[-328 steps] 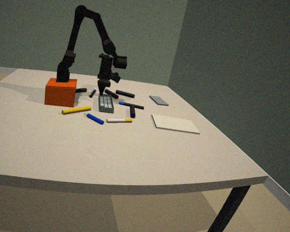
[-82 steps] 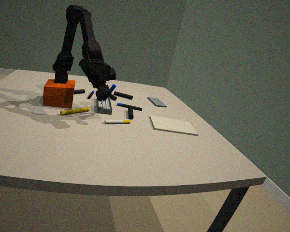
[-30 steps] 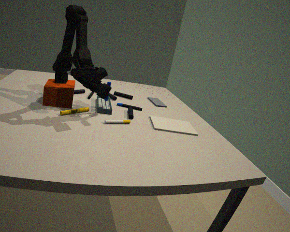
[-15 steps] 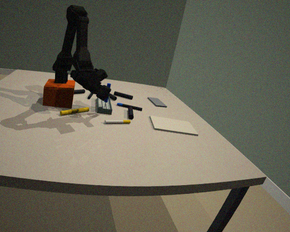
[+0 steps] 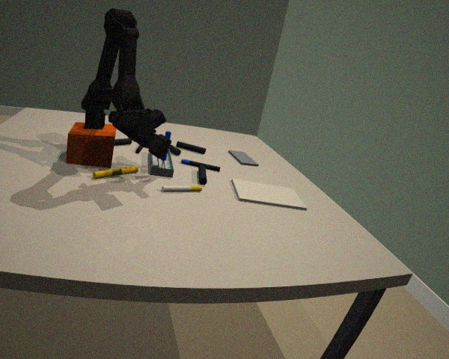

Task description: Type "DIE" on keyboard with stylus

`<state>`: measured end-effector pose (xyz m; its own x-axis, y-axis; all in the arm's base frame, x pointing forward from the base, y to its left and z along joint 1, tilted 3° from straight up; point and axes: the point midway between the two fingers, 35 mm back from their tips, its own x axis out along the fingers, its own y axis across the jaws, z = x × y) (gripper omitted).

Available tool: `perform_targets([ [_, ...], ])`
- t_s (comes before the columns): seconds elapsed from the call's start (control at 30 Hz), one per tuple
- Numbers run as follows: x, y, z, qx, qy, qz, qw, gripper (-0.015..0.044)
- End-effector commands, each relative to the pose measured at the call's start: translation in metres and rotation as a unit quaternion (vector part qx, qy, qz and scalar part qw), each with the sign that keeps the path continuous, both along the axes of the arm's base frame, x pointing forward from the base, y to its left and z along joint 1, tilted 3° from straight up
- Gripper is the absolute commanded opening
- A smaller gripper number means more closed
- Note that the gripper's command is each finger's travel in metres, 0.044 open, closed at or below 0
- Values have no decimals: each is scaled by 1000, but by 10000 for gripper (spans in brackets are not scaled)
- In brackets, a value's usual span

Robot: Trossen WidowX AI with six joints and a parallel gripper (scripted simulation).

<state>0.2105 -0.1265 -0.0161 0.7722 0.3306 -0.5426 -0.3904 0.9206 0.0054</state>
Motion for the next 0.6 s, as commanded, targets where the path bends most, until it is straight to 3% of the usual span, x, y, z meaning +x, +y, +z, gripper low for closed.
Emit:
perform_targets([
  [0.0,0,1,-2,0,-3,2,1000,81],
  [0.57,0,1,0,0,-3,2,1000,81],
])
